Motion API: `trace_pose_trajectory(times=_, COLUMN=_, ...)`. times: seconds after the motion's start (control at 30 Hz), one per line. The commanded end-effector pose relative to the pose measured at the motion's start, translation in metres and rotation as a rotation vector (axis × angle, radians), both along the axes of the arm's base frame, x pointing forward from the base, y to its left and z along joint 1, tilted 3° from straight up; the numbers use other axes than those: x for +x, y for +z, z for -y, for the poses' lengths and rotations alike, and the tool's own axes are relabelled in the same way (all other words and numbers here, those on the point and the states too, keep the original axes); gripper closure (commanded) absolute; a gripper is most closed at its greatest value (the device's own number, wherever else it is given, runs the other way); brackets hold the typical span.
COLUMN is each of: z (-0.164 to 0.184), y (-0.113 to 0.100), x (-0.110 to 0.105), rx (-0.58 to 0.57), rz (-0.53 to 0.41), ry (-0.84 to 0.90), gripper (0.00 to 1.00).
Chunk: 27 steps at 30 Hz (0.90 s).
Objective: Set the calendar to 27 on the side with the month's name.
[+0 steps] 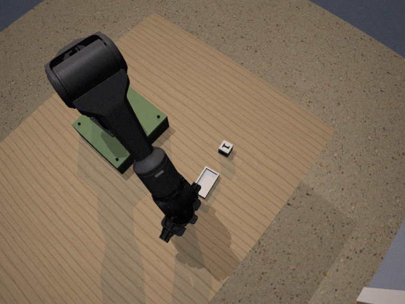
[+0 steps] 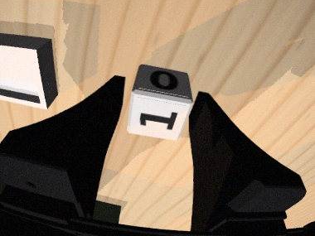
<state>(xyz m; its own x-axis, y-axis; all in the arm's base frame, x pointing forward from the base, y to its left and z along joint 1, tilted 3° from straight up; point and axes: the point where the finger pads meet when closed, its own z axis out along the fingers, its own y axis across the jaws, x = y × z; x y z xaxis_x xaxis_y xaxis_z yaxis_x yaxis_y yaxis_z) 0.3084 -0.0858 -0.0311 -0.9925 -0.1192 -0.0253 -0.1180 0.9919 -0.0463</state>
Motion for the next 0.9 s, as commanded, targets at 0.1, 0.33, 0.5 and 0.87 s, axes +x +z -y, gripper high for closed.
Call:
trace_pose_trajectory(times=0.1, z=0.0002, y=-0.0009, x=-0.0008, rx=0.000, rz=-0.002, ry=-0.001, gripper=0.40)
trace_pose_trajectory(times=0.33, z=0.0002, y=-0.0009, x=-0.0008, rx=0.000, rz=-0.002, ry=-0.001, gripper=0.40)
trace_pose_trajectory(times=0.5, z=0.0002, y=-0.0009, x=-0.0008, rx=0.000, rz=-0.002, ry=-0.001, gripper=0.40)
trace_pose_trajectory(times=0.87, z=0.0002, y=-0.0009, x=-0.0008, rx=0.000, rz=-0.002, ry=-0.001, gripper=0.65)
